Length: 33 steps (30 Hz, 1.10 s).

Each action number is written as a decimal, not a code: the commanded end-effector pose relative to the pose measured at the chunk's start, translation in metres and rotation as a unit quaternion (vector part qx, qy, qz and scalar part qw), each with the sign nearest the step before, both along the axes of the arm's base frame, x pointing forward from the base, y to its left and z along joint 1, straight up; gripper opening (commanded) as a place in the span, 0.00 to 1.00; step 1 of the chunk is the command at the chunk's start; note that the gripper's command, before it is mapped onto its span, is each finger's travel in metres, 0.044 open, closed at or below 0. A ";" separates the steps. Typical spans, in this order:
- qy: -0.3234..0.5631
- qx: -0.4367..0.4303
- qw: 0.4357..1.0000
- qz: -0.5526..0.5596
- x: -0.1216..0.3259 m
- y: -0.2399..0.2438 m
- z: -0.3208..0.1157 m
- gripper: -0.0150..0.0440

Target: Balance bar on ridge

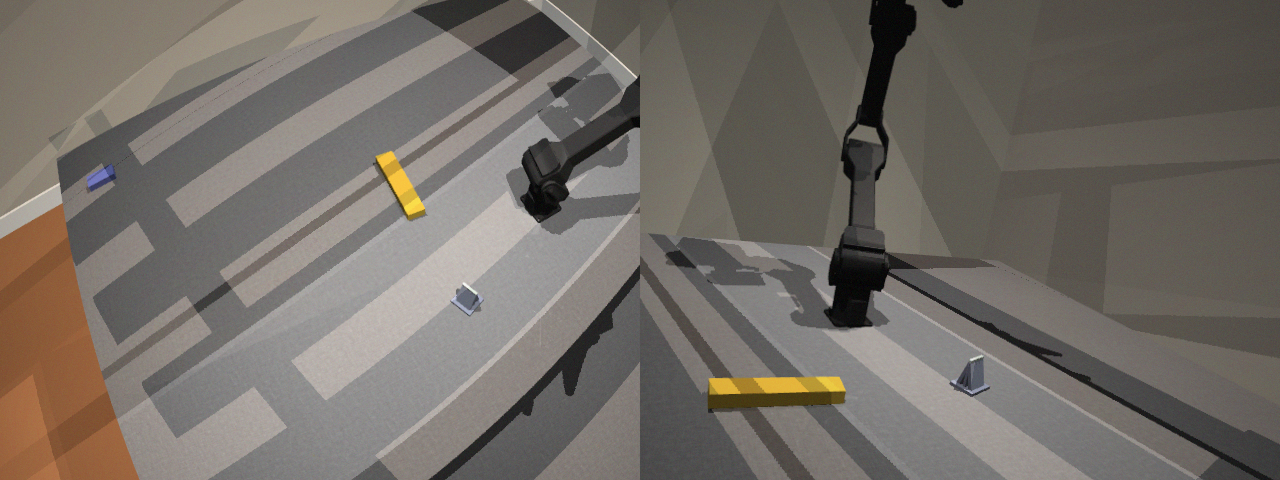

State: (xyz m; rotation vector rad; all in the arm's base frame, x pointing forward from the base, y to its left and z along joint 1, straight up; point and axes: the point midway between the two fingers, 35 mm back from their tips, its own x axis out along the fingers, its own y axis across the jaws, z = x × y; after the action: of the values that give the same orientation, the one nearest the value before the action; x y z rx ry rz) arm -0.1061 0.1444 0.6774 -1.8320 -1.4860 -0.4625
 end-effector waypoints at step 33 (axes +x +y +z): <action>0.483 0.250 0.767 -0.342 0.398 -0.233 -0.173 0.79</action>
State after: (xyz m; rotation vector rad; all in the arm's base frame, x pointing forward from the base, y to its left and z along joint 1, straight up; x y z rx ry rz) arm 0.2766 -0.0697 0.5328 -1.6706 -0.0771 -0.1797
